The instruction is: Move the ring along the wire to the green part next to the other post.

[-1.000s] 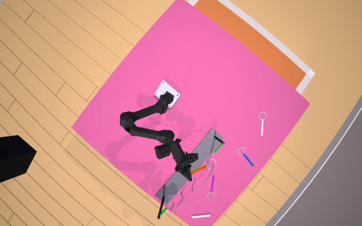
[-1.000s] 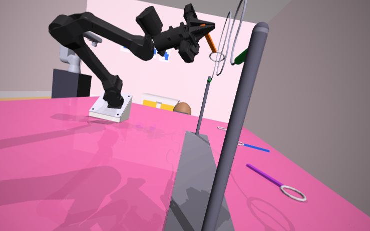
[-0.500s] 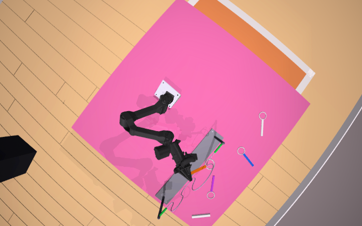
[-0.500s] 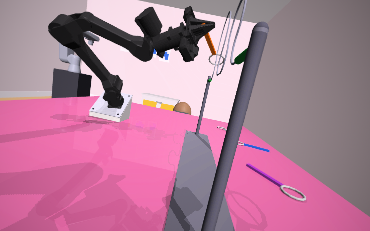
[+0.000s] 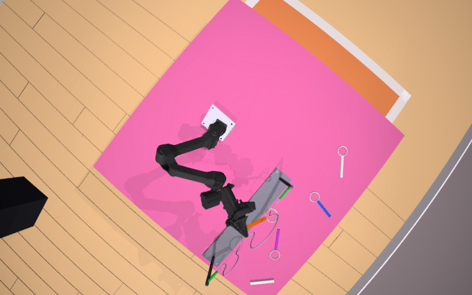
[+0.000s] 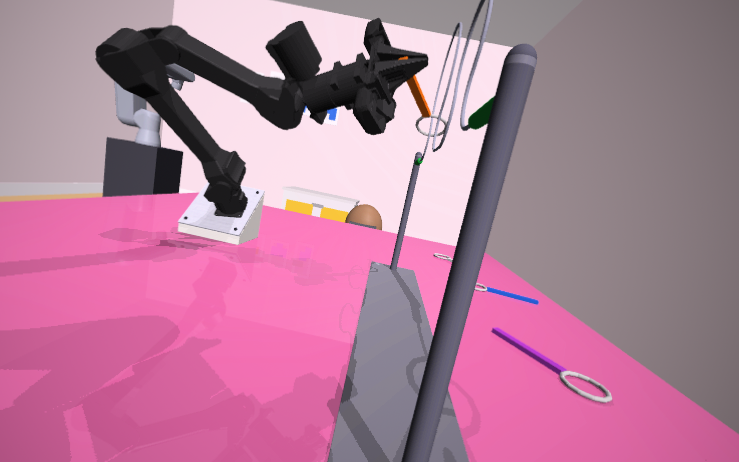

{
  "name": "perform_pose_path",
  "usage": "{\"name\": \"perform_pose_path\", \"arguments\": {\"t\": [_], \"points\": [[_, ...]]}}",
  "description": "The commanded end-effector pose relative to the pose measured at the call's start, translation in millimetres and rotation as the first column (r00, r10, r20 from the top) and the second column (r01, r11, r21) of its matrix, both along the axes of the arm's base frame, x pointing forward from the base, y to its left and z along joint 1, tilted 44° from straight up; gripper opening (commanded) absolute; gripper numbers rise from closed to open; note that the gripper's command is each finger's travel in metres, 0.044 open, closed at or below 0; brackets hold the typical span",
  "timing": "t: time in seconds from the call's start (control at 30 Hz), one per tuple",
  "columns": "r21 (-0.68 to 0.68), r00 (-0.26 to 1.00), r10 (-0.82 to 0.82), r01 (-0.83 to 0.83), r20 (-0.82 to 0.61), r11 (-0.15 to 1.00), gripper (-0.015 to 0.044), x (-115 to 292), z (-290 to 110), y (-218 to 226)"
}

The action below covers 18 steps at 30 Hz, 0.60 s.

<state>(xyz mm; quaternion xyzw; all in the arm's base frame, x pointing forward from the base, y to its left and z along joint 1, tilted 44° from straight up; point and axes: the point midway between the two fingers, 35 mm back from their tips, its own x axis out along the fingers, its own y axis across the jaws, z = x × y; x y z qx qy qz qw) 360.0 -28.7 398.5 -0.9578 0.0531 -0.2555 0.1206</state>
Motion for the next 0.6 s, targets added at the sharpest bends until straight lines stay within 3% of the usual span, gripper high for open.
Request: {"name": "perform_pose_path", "arguments": {"t": [0.0,0.57], "points": [[0.044,1.000,0.004,-0.004,0.015,0.999,-0.0150,-3.2,-0.6,-7.4],[0.376,0.998,-0.014,-0.013,0.069,0.927,-0.0150,-11.0,-29.2,-55.5]]}}
